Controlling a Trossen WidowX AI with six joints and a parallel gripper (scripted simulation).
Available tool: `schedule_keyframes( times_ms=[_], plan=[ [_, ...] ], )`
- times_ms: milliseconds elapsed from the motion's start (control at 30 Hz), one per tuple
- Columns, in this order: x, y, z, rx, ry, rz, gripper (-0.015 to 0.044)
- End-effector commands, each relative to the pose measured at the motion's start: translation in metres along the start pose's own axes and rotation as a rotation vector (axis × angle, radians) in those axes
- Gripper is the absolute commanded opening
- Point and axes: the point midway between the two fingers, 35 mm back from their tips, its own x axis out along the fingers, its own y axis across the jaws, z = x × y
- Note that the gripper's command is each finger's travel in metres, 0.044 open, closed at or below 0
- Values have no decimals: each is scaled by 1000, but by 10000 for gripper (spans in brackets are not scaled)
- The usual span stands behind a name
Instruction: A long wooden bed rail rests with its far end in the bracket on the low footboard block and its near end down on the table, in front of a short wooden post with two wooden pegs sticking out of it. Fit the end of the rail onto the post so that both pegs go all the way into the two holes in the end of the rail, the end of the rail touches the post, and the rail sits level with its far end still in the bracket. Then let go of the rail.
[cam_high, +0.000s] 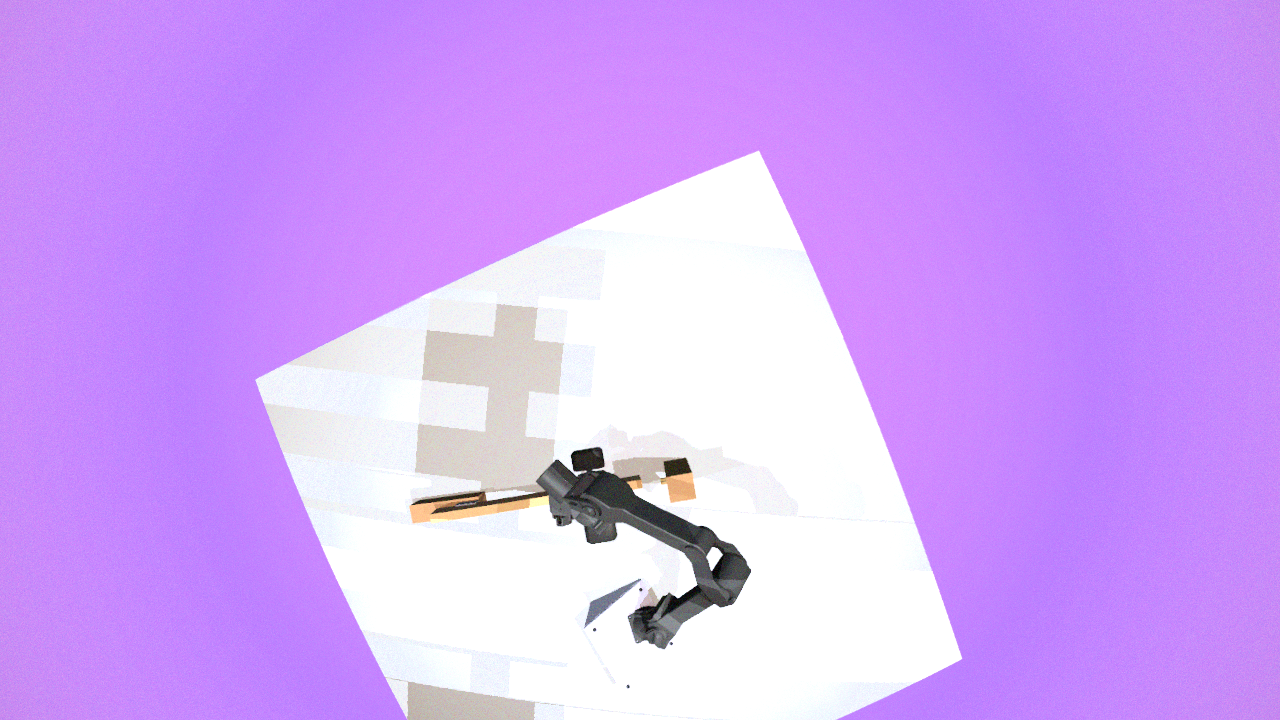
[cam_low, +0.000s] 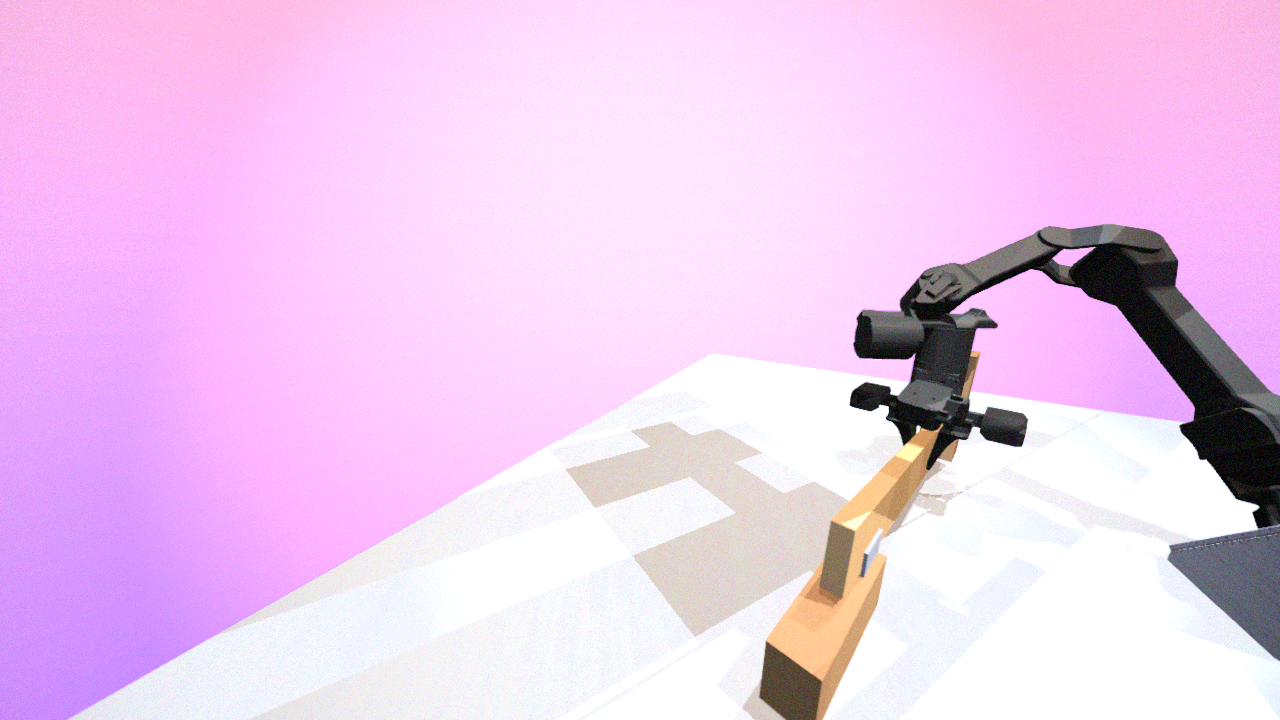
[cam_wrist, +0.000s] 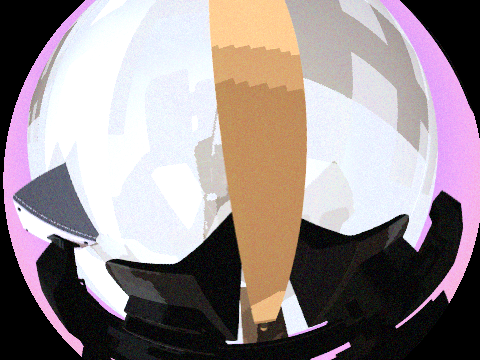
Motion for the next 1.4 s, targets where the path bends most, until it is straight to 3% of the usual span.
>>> schedule_keyframes(
  times_ms=[0, 1367],
  plan=[
    [-6, -2, 3, 1, -13, -8, 0],
    [-27, -1, 3, 0, -14, -7, 0]
  ],
)
